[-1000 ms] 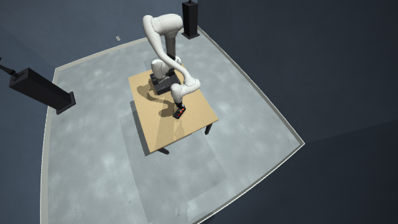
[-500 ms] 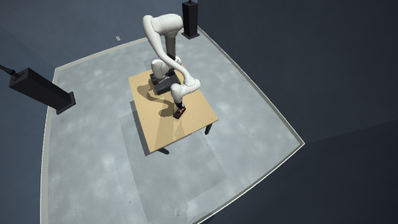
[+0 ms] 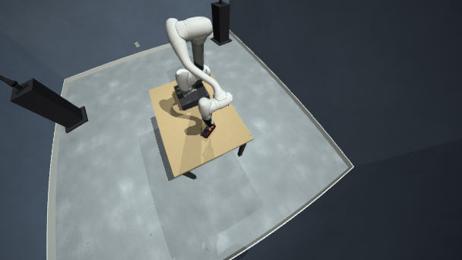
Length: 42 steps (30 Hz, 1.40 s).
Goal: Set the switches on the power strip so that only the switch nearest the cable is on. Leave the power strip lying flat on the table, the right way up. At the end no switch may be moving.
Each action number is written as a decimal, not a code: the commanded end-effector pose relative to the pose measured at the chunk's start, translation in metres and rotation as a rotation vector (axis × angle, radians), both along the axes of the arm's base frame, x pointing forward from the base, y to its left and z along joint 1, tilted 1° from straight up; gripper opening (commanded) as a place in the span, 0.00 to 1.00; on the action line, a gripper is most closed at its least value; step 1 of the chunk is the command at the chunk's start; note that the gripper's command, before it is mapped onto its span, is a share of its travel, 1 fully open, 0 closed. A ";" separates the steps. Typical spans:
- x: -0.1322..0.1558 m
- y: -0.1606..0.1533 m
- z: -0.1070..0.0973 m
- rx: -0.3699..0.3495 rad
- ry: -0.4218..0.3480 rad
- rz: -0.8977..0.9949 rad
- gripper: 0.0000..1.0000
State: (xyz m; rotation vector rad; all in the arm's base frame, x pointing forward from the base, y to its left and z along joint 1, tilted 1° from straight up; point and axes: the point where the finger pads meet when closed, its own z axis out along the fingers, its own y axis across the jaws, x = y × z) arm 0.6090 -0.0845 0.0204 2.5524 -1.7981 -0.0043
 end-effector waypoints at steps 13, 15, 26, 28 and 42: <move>0.000 0.000 -0.016 0.000 0.000 0.000 0.00; 0.000 0.000 -0.019 0.000 0.000 0.000 0.00; 0.001 0.001 -0.029 0.000 0.000 0.000 0.00; 0.001 0.001 -0.031 0.000 0.000 0.000 0.00; 0.001 0.001 -0.036 0.000 0.000 0.000 0.00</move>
